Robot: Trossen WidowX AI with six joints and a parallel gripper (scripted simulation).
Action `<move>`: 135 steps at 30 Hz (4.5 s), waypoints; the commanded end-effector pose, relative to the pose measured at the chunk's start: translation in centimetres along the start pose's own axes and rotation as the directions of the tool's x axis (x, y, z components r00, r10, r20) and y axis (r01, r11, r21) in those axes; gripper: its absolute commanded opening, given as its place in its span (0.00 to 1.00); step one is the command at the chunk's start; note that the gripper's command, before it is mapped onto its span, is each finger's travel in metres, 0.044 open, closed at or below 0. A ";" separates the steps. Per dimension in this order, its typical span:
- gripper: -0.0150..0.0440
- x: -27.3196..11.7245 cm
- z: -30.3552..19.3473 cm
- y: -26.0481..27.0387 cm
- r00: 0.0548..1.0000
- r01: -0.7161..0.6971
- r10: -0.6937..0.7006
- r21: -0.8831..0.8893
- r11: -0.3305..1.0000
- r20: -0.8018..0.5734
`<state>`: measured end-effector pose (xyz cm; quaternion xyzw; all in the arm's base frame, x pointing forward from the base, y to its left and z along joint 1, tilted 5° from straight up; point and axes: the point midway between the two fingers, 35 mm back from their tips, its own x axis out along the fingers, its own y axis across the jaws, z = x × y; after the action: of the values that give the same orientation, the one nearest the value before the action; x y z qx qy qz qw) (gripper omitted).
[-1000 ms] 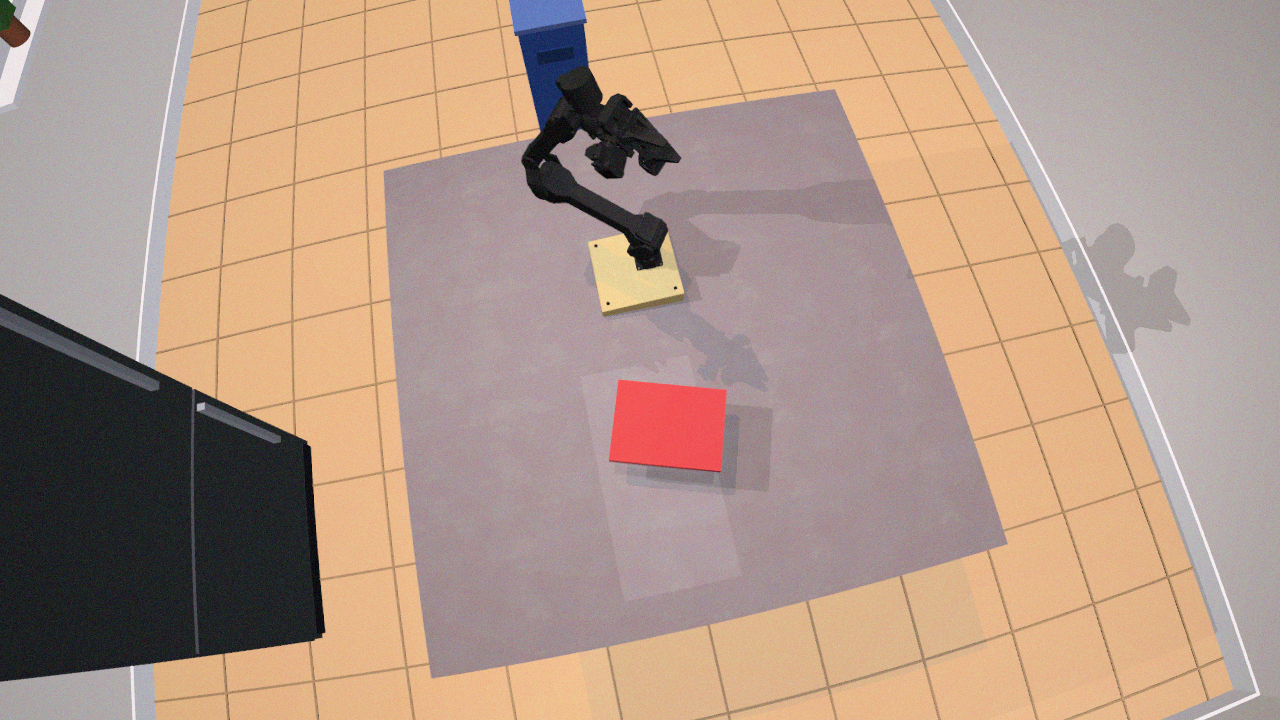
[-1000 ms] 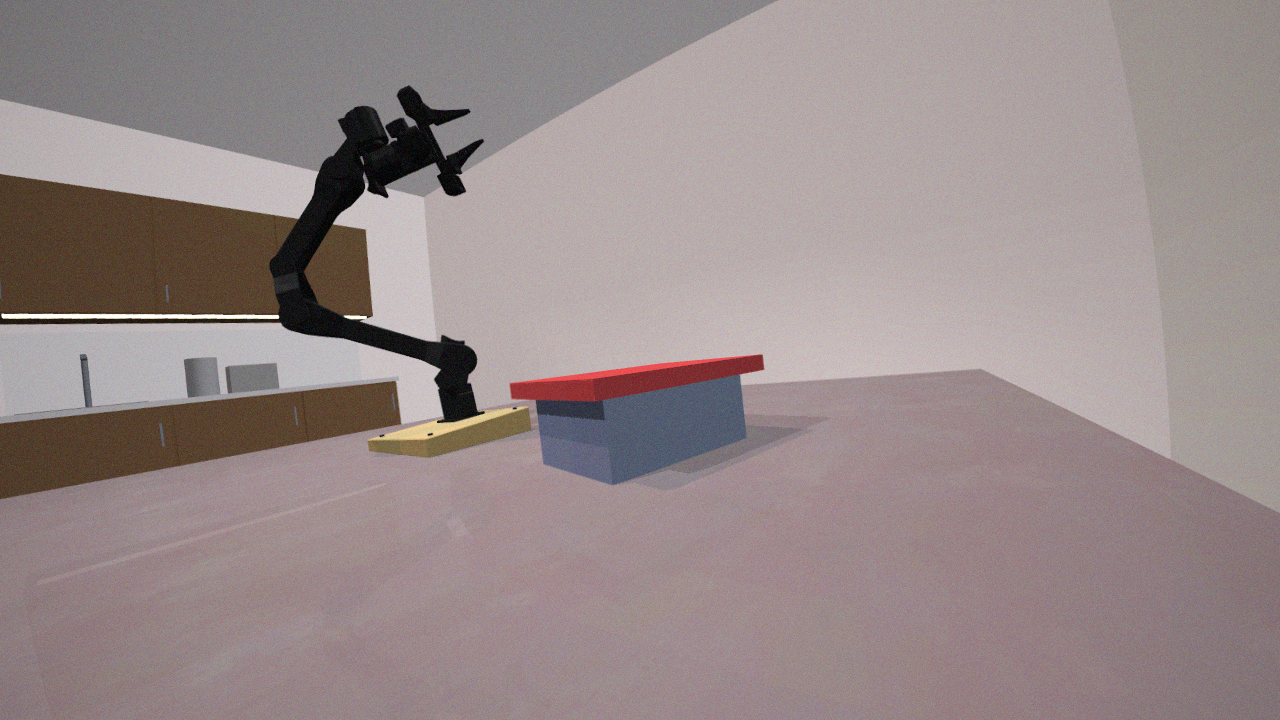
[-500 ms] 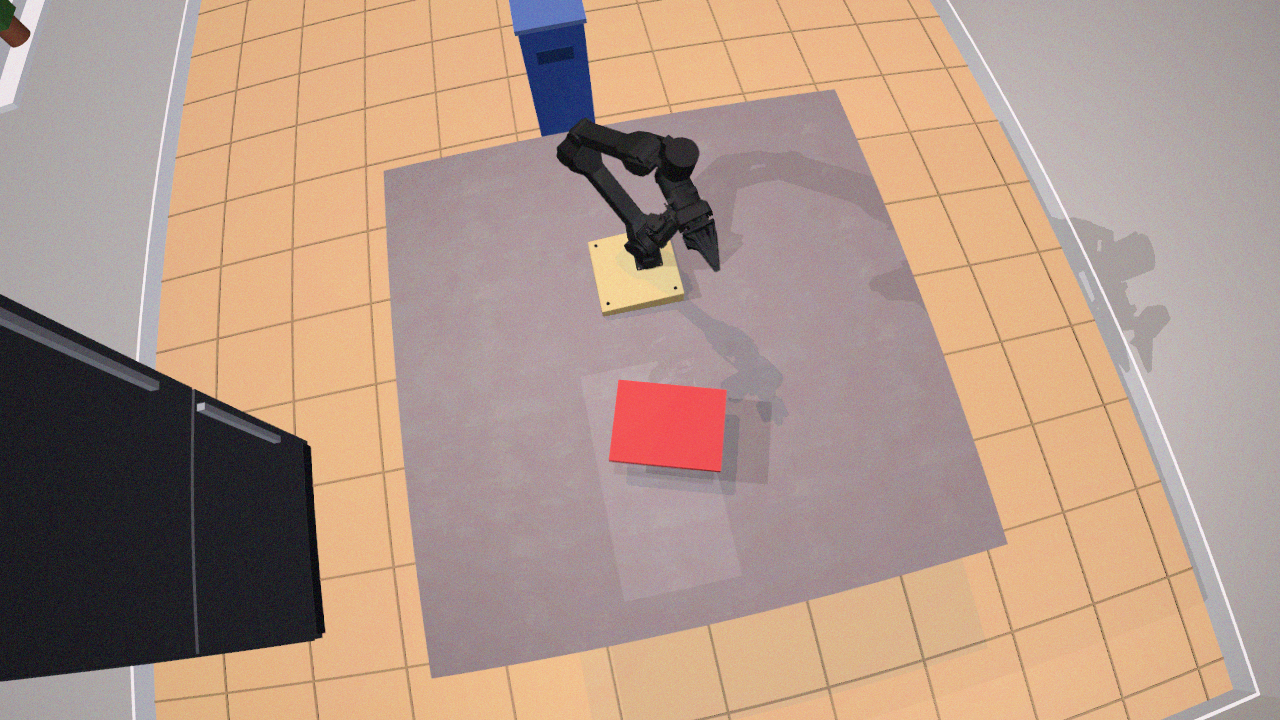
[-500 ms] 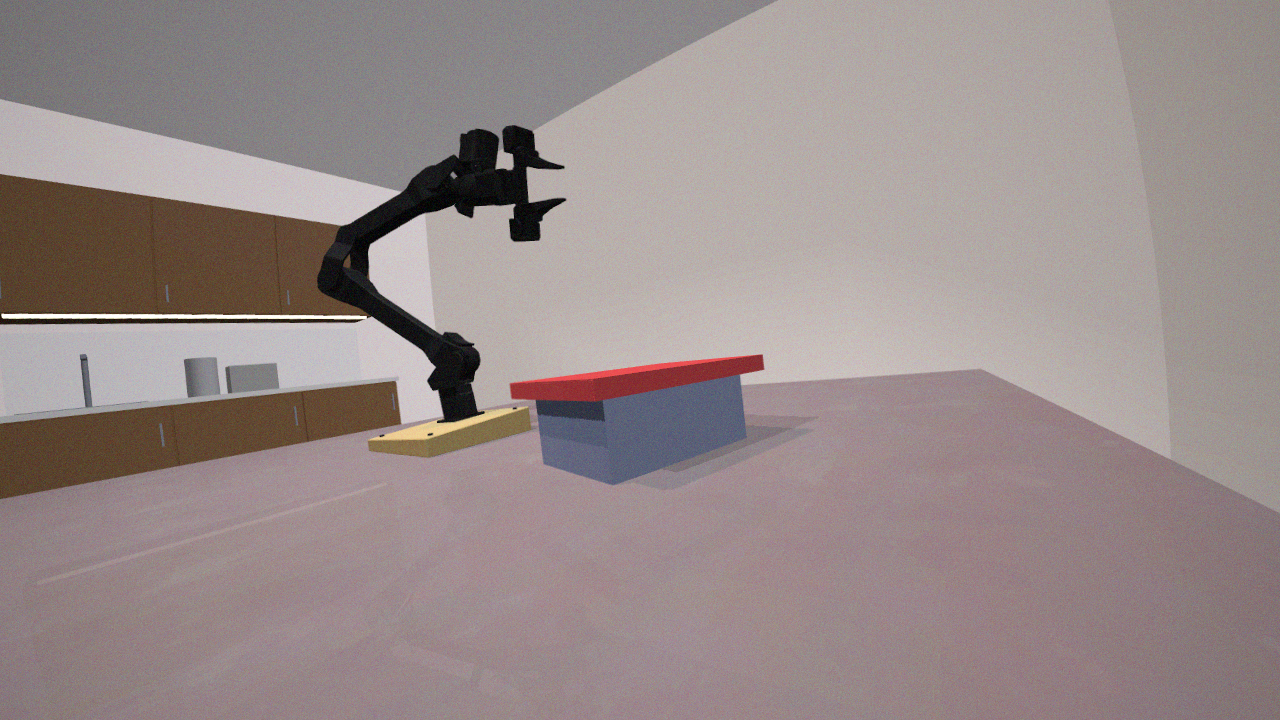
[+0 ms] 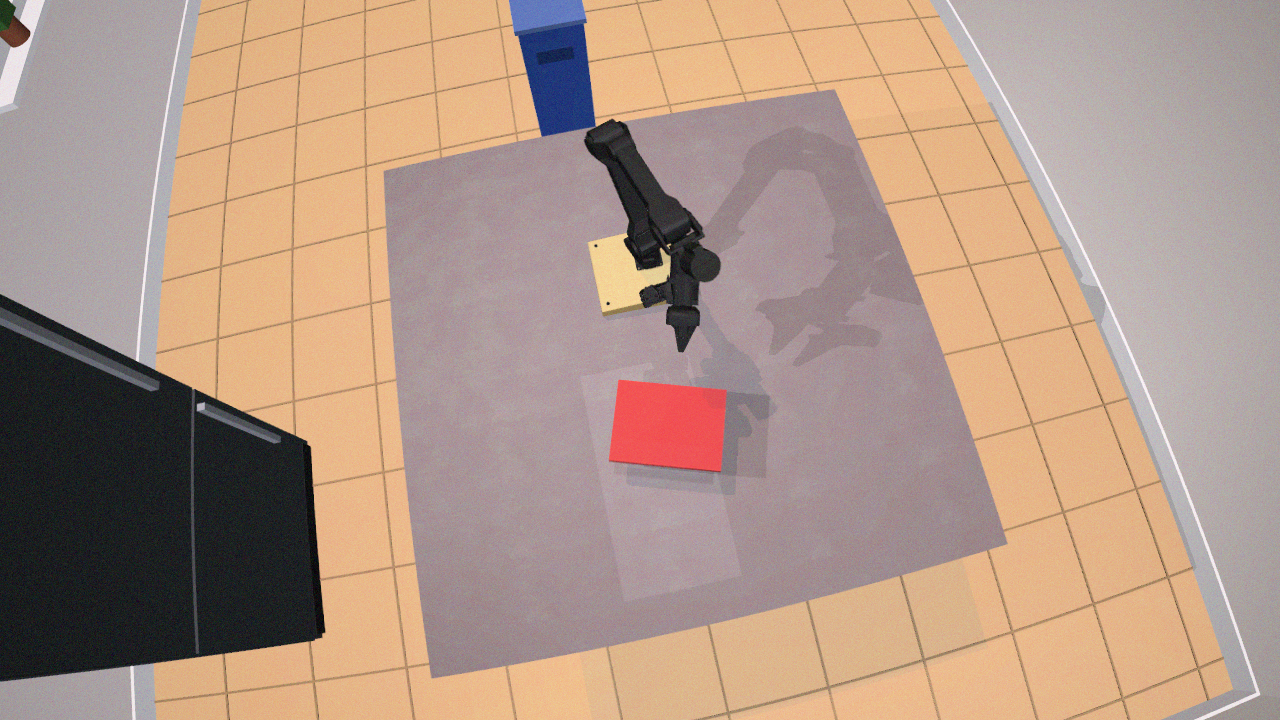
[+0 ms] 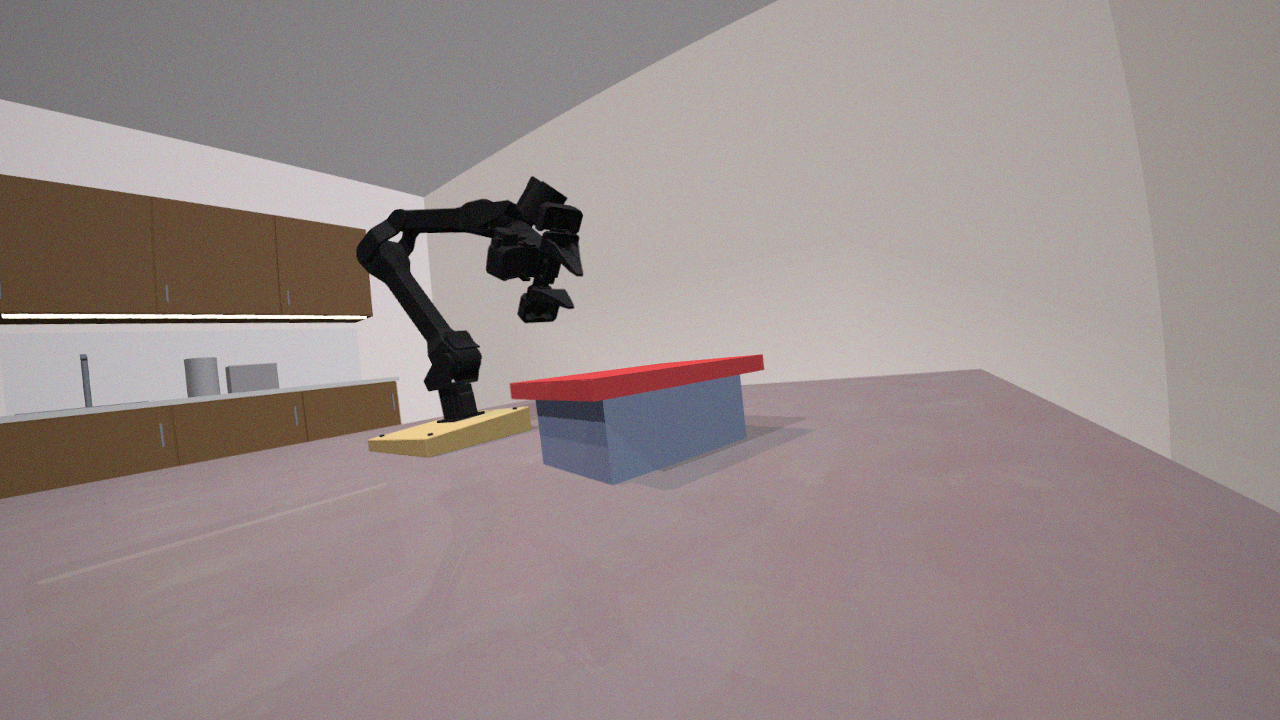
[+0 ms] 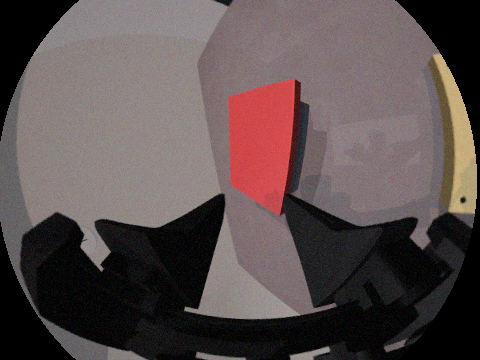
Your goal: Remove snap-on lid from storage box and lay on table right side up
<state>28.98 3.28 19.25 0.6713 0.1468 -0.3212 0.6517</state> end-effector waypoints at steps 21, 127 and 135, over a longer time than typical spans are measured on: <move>0.65 5.2 1.0 -6.2 0.999 0.025 -0.026 0.012 1.000 0.043; 0.25 11.6 1.4 -5.8 0.999 0.020 -0.020 0.013 1.000 0.046; 0.25 11.5 1.4 -5.7 0.999 0.020 -0.020 0.013 1.000 0.046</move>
<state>33.78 0.02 7.64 0.6659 0.1374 -0.3434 0.6479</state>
